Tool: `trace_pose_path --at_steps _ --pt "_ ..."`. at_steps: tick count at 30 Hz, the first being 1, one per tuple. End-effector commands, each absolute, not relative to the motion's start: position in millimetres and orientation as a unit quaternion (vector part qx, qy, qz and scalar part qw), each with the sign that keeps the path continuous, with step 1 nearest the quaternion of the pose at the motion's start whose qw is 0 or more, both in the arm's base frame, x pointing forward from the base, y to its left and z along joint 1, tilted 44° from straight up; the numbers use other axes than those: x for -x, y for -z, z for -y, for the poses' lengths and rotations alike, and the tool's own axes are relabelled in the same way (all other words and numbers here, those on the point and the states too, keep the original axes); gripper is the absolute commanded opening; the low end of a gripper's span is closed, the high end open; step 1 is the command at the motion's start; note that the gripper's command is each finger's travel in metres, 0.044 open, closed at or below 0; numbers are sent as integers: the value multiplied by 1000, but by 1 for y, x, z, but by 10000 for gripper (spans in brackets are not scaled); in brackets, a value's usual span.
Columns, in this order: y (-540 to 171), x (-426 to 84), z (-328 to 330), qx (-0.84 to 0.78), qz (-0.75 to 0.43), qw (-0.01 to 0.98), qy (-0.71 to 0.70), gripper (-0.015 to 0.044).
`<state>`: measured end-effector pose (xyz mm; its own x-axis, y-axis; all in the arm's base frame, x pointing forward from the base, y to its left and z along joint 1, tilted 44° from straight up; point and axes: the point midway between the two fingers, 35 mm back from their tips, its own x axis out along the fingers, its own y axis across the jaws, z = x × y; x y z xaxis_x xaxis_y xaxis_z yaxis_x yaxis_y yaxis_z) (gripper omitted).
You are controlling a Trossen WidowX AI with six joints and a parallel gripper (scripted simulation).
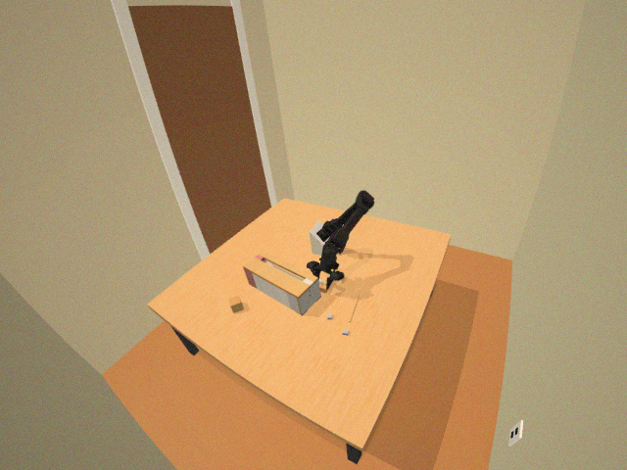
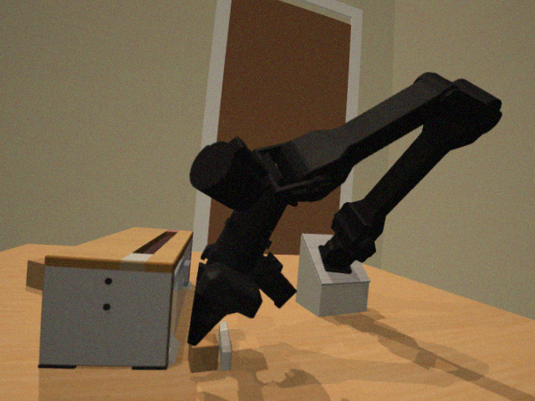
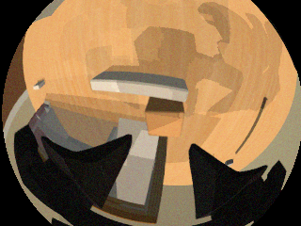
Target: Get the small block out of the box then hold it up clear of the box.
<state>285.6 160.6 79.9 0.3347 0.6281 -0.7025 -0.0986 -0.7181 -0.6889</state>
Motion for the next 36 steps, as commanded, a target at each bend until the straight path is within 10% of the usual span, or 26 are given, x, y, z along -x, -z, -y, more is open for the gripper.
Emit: trace_pose_path --at_steps 1,18,30,36 --pt "-72 -284 -165 745 174 332 -552 285" --pt "-55 -281 -183 745 175 334 -551 285" --pt "-58 -282 -181 745 175 333 -551 9" --pt "-81 -286 -158 746 175 331 -551 0"
